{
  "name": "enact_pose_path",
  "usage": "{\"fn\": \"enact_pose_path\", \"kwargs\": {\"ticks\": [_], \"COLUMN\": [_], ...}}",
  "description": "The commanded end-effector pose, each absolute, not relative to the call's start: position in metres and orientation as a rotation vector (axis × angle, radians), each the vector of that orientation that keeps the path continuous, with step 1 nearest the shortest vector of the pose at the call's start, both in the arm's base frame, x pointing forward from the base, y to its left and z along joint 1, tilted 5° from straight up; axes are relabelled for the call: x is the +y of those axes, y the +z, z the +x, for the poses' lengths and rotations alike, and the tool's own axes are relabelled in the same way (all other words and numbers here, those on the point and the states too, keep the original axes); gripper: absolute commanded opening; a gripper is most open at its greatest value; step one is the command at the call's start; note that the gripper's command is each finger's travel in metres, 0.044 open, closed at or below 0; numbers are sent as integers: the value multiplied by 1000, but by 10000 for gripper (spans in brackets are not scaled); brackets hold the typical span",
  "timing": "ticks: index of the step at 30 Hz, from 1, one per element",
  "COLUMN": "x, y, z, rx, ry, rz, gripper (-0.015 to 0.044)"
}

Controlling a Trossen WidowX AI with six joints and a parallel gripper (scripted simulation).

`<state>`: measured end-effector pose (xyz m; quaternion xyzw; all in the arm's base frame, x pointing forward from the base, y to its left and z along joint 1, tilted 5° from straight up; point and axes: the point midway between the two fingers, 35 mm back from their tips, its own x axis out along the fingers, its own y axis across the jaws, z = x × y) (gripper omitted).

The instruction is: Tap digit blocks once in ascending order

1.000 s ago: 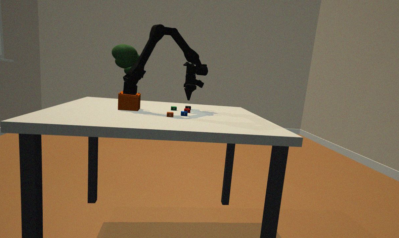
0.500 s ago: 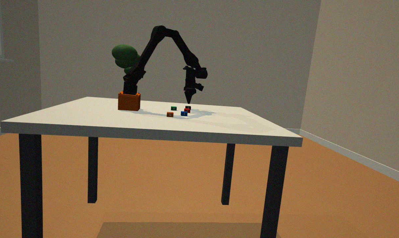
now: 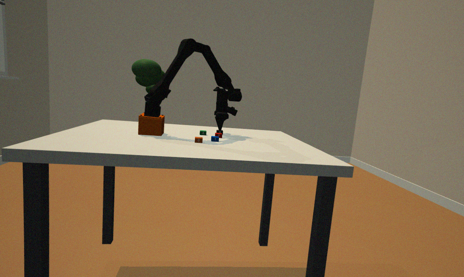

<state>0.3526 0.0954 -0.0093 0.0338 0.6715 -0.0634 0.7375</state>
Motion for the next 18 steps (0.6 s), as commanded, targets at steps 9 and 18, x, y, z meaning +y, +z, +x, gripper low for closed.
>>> {"fn": "enact_pose_path", "kwargs": {"ticks": [9, 18], "x": [96, 100], "y": [21, 98], "z": [349, 343], "rx": [1478, 1478], "ry": [-143, -142], "rz": [67, 68], "gripper": [20, 20]}}
